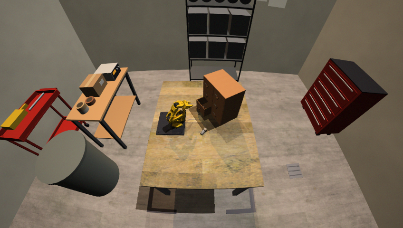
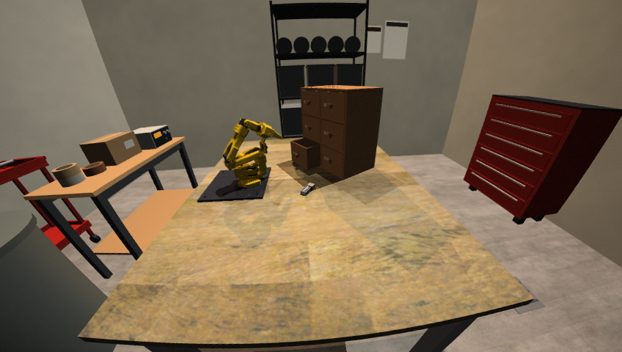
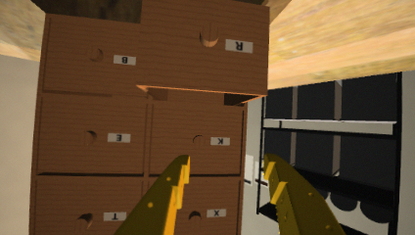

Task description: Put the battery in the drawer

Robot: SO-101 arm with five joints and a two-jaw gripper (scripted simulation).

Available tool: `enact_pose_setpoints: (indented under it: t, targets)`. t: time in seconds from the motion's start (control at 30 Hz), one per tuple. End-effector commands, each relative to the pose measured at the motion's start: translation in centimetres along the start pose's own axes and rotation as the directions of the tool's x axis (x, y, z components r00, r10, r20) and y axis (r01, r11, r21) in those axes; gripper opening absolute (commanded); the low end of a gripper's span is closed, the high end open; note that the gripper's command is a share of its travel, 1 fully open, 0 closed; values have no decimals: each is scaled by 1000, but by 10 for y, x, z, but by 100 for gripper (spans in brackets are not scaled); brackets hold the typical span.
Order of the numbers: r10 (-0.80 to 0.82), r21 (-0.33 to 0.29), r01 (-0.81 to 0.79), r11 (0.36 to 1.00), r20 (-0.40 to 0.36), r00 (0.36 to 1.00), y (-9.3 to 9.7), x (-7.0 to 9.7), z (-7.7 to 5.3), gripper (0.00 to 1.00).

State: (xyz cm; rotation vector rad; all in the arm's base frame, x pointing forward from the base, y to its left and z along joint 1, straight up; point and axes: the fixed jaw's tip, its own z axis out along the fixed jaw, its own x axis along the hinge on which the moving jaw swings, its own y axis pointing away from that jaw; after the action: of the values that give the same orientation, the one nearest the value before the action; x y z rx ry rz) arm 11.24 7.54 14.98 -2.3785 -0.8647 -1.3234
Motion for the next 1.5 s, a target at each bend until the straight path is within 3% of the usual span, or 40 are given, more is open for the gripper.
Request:
enact_pose_setpoints:
  t: [0.0, 0.37, 0.5, 0.93, 1.03, 1.47]
  targets:
    - [1, 1, -1, 1000, -1, 1000, 0, 0, 0, 21]
    - [1, 1, -1, 1000, -1, 1000, 0, 0, 0, 21]
    - [6, -3, -6, 1000, 6, 1000, 1, 4, 16, 21]
    - [6, -3, -6, 1000, 6, 1000, 1, 4, 16, 21]
    - [9, -5, -9, 1000, 12, 1000, 2, 6, 29, 21]
    - [9, -5, -9, 1000, 12, 1000, 2, 6, 29, 21]
